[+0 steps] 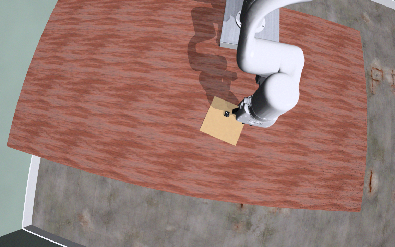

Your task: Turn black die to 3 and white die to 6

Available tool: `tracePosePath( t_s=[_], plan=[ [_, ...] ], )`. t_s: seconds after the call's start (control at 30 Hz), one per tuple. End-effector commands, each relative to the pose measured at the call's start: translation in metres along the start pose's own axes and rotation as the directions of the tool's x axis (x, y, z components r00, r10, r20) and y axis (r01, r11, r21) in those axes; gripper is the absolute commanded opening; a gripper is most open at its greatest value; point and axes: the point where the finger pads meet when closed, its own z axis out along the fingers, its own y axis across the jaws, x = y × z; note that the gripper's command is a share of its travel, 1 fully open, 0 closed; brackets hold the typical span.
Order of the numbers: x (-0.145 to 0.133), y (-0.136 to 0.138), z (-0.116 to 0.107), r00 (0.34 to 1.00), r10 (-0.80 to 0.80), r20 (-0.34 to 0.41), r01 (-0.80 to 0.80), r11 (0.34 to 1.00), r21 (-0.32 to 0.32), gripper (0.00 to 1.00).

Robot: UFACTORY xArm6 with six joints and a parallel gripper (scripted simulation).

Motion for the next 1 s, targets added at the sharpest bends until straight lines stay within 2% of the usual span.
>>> tracePosePath(
  t_s=[0.0, 0.1, 0.17, 0.67, 0.97],
  plan=[
    [-0.019, -0.051, -0.002, 0.999, 0.053, 0.002, -0.053, 0.999, -0.003, 0.11],
    [-0.019, -0.051, -0.002, 0.999, 0.053, 0.002, -0.053, 0.999, -0.003, 0.11],
    [-0.021, -0.063, -0.002, 0.998, 0.066, 0.002, -0.066, 0.998, -0.003, 0.11],
    [-0.021, -0.063, -0.001, 0.998, 0.066, 0.002, -0.066, 0.998, -0.003, 0.11],
    [-0.021, -0.063, 0.022, 0.998, 0.066, 0.002, -0.066, 0.998, -0.003, 0.11]
  ],
)
